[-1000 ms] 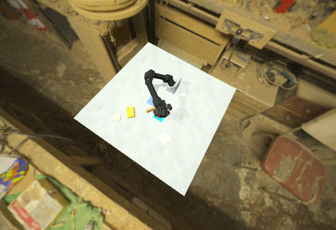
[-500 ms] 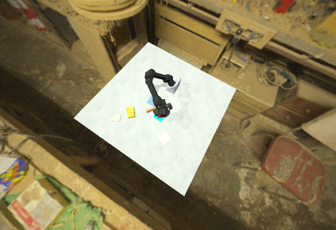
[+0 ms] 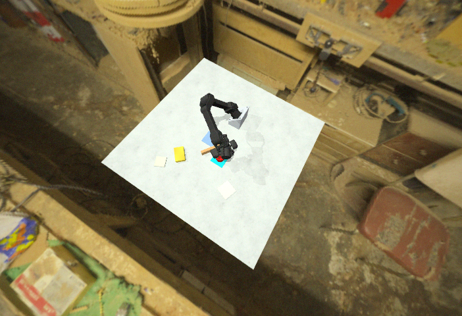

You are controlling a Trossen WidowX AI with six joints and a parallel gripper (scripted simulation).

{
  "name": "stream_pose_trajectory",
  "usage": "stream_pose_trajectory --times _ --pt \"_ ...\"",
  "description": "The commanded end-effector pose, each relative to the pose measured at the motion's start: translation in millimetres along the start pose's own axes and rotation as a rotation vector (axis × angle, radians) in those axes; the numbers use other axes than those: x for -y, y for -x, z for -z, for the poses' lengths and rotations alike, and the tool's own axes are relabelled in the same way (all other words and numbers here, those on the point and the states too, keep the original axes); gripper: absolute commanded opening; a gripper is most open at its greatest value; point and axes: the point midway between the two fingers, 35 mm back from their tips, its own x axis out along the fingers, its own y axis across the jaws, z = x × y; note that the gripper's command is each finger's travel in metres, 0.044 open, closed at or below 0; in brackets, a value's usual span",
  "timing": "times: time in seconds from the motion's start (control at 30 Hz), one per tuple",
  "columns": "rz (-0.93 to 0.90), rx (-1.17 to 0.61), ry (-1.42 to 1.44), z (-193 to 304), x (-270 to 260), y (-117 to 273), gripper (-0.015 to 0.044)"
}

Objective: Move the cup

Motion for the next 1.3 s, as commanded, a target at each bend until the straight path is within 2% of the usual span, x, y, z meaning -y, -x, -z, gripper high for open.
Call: stream_pose_trajectory --times 0.0,0.1,0.5,1.0,1.27 --pt "-0.002 0.003 -0.008 0 0 9 0.0128" --pt "-0.002 0.003 -0.008 0 0 11 0.0128" --pt "0.000 0.001 0.000 0 0 13 0.0440" --pt "-0.004 0.004 -0.007 -1 -1 69 0.0440" --pt "0.002 0.005 0.002 -2 -1 67 0.0440"
